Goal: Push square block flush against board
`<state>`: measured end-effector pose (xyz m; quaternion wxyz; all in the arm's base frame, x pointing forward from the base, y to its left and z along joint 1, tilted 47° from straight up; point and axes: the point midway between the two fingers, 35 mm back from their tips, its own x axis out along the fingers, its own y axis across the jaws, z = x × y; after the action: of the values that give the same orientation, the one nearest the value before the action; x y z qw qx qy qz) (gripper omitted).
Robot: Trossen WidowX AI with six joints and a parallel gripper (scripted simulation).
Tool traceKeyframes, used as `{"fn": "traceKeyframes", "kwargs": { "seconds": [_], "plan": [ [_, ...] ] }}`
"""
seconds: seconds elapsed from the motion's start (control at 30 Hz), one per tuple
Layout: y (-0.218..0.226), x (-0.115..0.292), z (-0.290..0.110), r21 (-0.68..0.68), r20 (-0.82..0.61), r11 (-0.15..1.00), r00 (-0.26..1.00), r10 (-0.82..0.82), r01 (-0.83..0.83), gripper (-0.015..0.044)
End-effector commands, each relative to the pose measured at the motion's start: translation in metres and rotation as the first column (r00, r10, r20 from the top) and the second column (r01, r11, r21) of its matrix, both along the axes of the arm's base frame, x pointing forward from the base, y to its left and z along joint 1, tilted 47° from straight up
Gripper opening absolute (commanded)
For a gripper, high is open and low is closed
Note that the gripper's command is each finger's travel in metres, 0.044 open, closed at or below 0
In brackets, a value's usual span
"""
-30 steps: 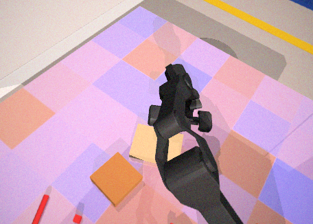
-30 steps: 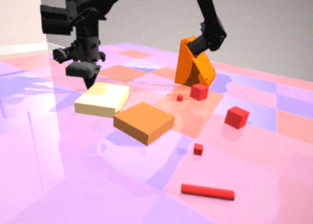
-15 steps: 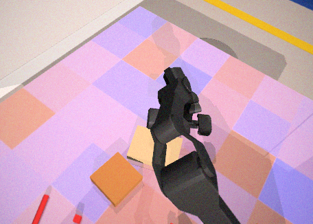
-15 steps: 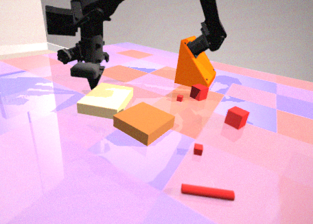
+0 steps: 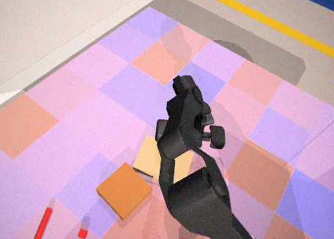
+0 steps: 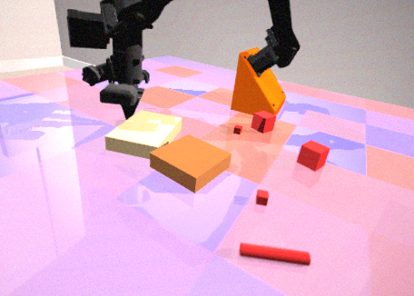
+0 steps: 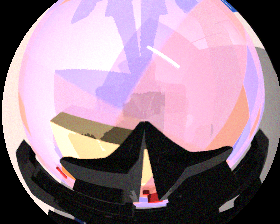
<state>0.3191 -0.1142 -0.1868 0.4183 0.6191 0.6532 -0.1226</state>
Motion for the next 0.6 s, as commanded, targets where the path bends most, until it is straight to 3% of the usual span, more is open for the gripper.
{"fn": "traceKeyframes", "kwargs": {
  "seconds": [0.0,0.57],
  "plan": [
    [0.007,-0.002,0.002,0.011,-0.008,1.0,1.0,0.002,-0.002,0.0],
    [0.018,-0.004,0.012,0.012,-0.008,1.0,1.0,0.002,-0.002,0.0]
  ]
}}
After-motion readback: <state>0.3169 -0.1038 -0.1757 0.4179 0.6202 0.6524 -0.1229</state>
